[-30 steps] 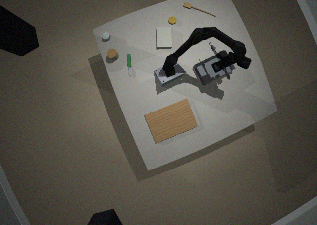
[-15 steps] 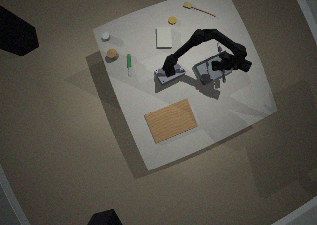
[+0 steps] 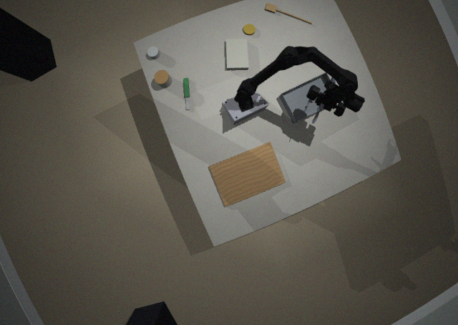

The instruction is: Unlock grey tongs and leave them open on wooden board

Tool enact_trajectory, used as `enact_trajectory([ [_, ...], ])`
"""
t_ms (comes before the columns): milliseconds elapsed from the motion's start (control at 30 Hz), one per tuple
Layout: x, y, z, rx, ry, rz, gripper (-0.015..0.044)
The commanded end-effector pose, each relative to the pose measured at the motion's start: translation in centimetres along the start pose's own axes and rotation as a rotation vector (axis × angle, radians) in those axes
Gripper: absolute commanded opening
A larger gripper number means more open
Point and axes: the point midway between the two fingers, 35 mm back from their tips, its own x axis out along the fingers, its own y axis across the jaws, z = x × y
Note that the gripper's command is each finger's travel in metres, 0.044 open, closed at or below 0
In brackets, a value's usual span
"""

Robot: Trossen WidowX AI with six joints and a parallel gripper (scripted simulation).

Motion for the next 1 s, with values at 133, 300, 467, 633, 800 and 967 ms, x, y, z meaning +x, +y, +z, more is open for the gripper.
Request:
enact_trajectory([
  [133,-0.4,-1.0,-1.6,0.295,0.0,-0.011,-0.015],
  [300,-0.6,-1.4,-2.5,0.489,-0.002,-0.013,-0.015],
  [467,-0.7,-1.8,-3.5,0.683,-0.004,-0.016,-0.015],
  [633,-0.8,-2.2,-4.5,0.876,-0.005,-0.018,-0.015],
  [800,-0.9,-2.5,-5.5,1.067,-0.008,-0.021,-0.015],
  [967,-1.0,-2.9,-6.4,1.26,-0.01,-0.023,-0.015],
])
